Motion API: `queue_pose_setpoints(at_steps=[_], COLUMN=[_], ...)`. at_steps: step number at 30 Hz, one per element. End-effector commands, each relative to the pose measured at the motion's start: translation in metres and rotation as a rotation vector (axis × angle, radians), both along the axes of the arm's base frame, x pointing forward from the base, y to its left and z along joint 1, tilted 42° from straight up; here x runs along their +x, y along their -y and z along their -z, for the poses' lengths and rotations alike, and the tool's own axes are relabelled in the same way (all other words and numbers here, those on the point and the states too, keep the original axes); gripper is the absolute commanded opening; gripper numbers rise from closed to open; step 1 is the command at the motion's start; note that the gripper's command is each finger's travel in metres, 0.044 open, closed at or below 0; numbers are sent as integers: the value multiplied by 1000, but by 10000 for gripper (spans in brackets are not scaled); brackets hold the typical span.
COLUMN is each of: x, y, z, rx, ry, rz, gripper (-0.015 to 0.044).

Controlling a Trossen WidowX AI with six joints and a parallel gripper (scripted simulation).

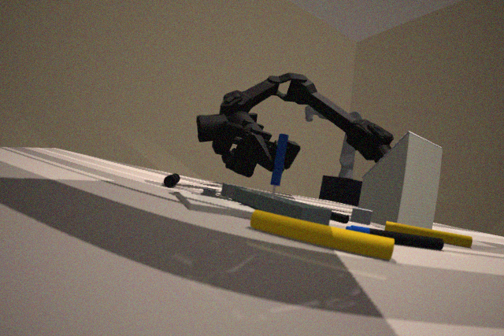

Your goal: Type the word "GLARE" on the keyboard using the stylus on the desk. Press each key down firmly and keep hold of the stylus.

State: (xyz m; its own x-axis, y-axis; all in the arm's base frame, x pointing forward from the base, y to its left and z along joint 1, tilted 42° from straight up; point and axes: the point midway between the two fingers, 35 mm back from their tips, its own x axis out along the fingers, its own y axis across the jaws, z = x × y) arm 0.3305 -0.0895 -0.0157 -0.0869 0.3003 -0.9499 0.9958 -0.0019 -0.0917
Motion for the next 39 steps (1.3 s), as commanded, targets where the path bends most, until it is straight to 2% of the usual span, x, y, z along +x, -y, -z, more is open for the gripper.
queue_pose_setpoints(at_steps=[1, 25, 34, 39], x=[0, 0, 0, 0], y=[2, 5, -20, -21], z=[2, 5, -21, -22], rx=[-4, -4, -2, -2], ry=[2, 2, 2, 2], rz=[-5, -5, -5, -5], gripper=[81, 81, 81, 81])
